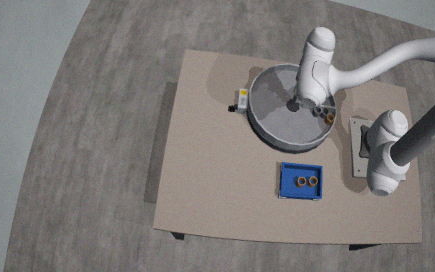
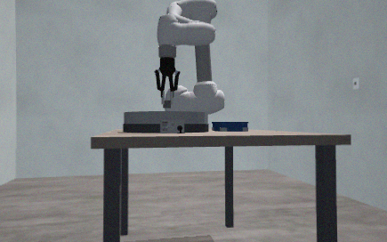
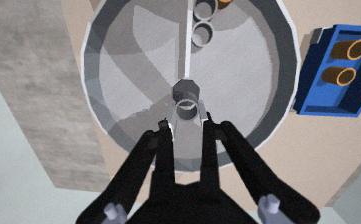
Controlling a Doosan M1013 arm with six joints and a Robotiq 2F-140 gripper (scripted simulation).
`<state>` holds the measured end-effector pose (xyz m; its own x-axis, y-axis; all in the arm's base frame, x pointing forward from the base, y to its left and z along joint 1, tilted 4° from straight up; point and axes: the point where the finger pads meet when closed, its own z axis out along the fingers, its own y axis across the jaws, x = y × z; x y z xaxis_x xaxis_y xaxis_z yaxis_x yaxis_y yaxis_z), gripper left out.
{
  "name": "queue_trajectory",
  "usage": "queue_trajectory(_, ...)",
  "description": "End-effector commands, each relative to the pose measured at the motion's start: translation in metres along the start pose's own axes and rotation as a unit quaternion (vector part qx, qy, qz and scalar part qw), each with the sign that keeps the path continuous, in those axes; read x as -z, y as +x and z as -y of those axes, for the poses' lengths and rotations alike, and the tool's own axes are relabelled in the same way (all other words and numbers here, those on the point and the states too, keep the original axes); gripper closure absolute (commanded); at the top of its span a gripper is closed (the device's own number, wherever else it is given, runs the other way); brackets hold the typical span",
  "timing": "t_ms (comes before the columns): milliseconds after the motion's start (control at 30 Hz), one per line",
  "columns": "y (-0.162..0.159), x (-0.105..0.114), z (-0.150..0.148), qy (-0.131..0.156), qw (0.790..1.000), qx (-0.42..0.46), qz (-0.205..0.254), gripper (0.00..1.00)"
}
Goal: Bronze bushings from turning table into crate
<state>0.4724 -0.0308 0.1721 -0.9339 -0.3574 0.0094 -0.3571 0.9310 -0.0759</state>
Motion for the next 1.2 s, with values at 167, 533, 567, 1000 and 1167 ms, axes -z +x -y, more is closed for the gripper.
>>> queue_trajectory(167,-0.0084,0.0014,0.0037,-0.002,1.0,0.0,0.005,1.0)
queue_trajectory(533,-0.0089,0.0014,0.0043,-0.002,1.0,0.0,0.005,1.0)
queue_trajectory(567,-0.0089,0.0014,0.0043,-0.002,1.0,0.0,0.005,1.0)
queue_trajectory(1000,-0.0089,0.0014,0.0043,-0.002,1.0,0.0,0.005,1.0)
queue_trajectory(1167,-0.0089,0.0014,0.0043,-0.002,1.0,0.0,0.005,1.0)
